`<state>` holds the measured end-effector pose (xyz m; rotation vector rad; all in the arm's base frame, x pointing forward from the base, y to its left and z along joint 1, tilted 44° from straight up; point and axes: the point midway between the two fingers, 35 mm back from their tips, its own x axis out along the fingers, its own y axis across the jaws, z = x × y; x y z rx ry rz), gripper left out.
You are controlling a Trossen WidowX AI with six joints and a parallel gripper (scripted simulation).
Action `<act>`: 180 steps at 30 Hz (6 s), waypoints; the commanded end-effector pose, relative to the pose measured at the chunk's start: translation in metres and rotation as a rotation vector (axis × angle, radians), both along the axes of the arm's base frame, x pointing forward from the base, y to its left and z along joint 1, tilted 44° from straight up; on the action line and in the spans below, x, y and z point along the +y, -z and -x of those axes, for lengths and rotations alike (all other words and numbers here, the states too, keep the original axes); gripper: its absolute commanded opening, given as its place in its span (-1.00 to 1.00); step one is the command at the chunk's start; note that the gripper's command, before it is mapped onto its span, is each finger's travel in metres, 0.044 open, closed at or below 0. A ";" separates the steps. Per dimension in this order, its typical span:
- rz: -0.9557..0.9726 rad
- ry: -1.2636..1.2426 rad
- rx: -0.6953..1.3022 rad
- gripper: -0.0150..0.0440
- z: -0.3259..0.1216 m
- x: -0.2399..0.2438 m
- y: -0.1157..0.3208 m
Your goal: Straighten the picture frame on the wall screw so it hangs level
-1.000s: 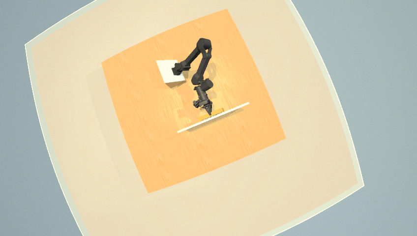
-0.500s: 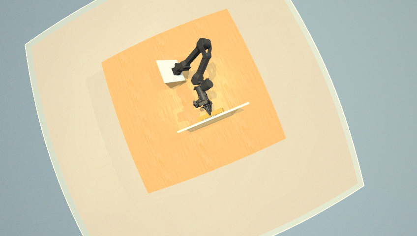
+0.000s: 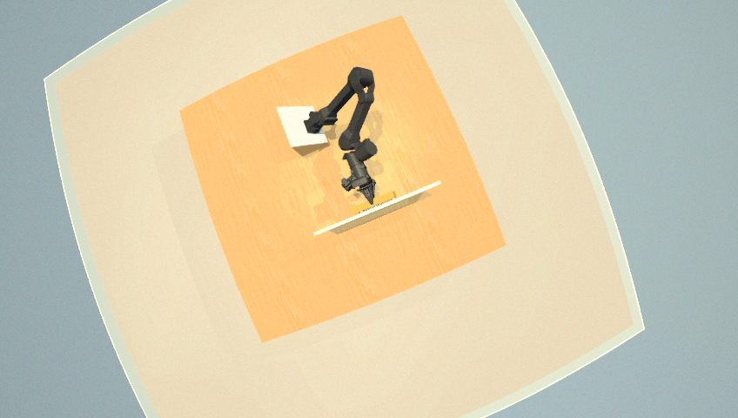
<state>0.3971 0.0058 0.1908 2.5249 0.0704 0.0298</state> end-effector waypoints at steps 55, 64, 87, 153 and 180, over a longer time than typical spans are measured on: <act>0.003 0.010 -0.009 -0.49 0.000 0.002 -0.008; 0.003 0.010 -0.009 -0.49 0.000 0.003 -0.008; 0.005 -0.005 -0.002 -0.49 0.000 0.009 -0.004; 0.003 0.010 -0.002 0.39 0.100 0.007 0.001; -0.106 0.009 0.015 0.39 0.197 -0.033 -0.015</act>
